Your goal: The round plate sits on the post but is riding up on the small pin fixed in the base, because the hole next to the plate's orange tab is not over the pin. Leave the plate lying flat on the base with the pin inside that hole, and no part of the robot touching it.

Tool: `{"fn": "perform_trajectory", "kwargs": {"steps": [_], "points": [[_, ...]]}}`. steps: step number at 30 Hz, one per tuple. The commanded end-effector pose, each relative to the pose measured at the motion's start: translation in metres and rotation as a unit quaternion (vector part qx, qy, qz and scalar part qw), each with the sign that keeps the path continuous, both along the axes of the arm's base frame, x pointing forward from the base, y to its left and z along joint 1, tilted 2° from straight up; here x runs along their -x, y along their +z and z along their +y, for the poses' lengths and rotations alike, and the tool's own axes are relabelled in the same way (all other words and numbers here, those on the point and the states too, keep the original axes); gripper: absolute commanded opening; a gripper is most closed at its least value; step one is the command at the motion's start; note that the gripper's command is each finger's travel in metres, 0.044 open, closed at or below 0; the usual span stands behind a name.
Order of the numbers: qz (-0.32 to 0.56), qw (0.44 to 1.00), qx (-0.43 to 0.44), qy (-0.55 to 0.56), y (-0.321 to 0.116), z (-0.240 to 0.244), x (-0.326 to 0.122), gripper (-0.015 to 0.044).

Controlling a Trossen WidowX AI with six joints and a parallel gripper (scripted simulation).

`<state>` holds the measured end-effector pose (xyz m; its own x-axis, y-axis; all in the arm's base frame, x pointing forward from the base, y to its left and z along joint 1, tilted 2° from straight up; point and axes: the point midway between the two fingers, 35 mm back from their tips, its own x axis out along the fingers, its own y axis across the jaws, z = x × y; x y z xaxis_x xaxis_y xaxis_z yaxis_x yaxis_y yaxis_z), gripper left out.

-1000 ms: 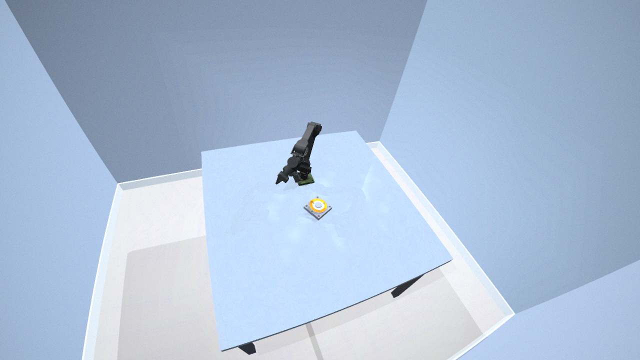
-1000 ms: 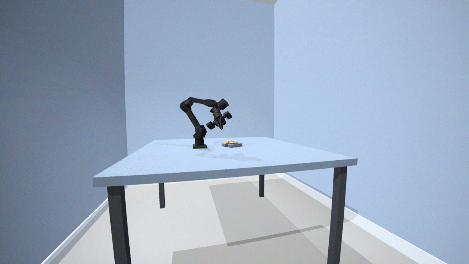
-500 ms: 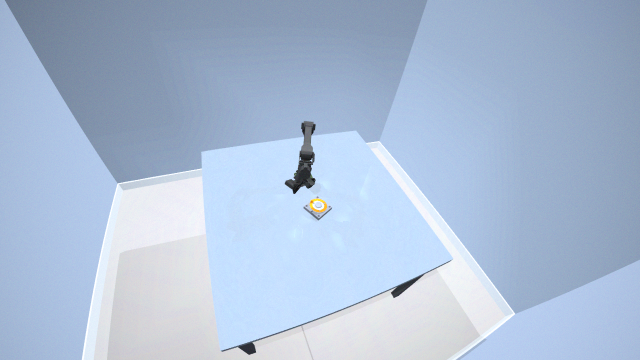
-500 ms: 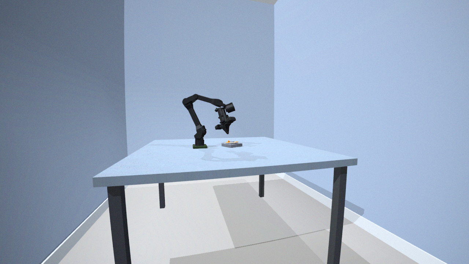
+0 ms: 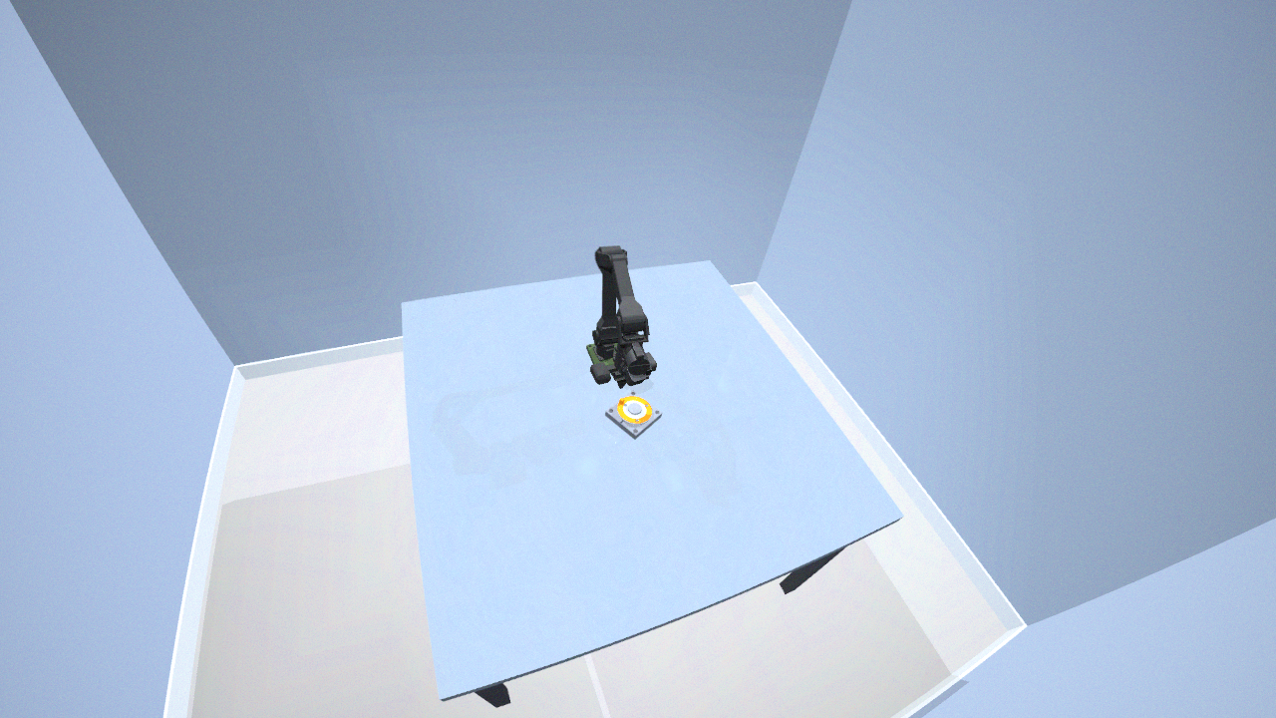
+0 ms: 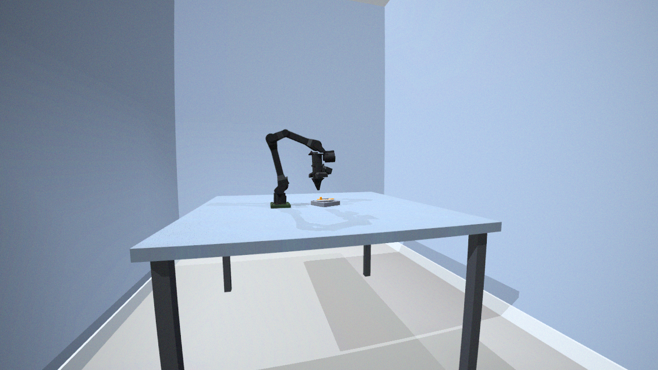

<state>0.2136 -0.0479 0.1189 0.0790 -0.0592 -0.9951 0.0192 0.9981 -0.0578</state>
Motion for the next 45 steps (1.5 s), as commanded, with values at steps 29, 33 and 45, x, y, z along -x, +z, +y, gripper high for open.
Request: {"fn": "perform_trajectory", "kwargs": {"steps": [29,33,45], "points": [[0.014,0.999,-0.024,-0.039,-0.048,0.008,-0.006,0.0000],[0.014,0.999,-0.024,-0.039,-0.048,0.002,-0.009,0.0000],[0.013,0.999,-0.023,-0.039,-0.048,-0.010,-0.020,0.0000]]}}
